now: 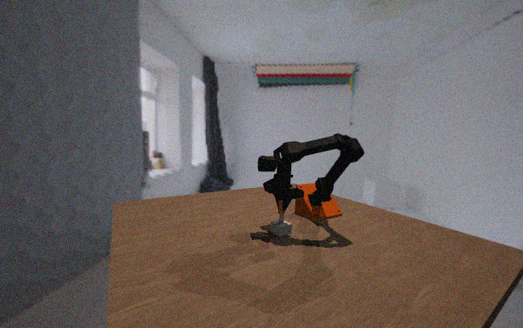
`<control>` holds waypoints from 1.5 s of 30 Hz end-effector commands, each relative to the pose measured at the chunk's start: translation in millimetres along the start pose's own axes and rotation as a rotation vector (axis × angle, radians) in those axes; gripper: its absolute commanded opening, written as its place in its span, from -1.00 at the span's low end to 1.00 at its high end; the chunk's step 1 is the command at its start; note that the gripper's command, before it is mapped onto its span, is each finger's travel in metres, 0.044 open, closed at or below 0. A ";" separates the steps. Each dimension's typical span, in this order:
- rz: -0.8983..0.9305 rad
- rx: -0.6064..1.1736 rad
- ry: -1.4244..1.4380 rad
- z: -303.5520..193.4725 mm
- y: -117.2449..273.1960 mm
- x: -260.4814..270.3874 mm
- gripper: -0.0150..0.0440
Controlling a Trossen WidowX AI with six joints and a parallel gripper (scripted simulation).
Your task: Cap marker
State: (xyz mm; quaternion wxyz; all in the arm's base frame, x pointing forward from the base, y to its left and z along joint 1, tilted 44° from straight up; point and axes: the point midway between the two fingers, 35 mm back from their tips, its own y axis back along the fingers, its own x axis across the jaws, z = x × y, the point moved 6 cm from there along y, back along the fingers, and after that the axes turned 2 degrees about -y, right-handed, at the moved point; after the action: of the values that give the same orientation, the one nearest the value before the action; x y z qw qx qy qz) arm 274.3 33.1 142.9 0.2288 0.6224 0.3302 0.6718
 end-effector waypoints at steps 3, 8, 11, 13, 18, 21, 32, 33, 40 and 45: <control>0.004 0.000 -0.001 -0.4 -11.0 0.4 -0.49; 0.005 0.000 -0.001 -0.9 -19.1 0.7 -0.49; 0.005 0.000 0.000 -1.3 -23.7 0.9 -0.49; 0.006 0.000 0.000 -1.4 -24.7 0.9 -0.49; 0.006 0.000 0.000 -1.4 -24.6 1.0 -0.49; 0.003 0.001 0.003 -1.2 -24.1 0.7 -0.40; 0.003 0.001 0.003 -1.2 -24.1 0.7 0.58; 0.003 0.001 0.003 -1.2 -24.1 0.7 0.67; 0.001 0.001 0.002 0.0 -14.4 0.3 1.00; 0.001 0.002 0.001 -0.9 48.1 -0.1 1.00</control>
State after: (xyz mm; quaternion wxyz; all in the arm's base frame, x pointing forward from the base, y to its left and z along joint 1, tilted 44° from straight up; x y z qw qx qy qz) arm 276.2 22.4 155.3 0.2245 0.6242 0.3322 0.6705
